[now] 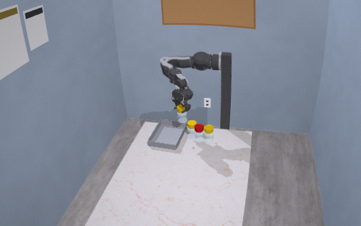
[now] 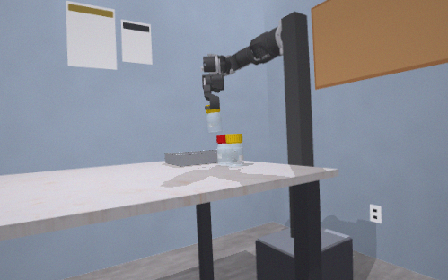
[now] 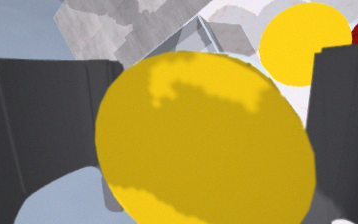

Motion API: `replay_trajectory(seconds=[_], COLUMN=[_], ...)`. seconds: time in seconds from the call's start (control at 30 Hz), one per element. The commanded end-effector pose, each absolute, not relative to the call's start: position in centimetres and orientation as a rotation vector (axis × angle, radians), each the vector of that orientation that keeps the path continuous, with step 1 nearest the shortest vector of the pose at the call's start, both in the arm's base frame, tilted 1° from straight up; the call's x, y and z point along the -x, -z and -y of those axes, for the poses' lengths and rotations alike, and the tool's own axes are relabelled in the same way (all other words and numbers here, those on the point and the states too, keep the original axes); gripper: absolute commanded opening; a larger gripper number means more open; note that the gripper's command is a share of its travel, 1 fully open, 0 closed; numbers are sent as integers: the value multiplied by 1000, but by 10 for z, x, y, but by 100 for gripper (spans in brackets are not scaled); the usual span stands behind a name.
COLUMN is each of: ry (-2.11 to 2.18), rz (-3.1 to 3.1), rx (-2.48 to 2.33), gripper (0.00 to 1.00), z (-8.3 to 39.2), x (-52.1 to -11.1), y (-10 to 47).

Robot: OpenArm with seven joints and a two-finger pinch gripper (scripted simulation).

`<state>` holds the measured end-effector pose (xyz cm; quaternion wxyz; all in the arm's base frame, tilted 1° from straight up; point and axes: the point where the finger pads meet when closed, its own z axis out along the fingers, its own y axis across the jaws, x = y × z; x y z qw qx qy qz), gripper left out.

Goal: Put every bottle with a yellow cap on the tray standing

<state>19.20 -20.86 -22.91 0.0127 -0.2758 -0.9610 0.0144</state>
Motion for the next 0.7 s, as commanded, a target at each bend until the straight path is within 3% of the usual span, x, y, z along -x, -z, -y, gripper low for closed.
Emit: replay_trajectory(seconds=[0.0, 0.67], ry=[15, 10], rz=[3024, 2930], rx=[827, 1092], gripper=[0, 0], z=[200, 201], x=[-199, -196], y=[228, 229])
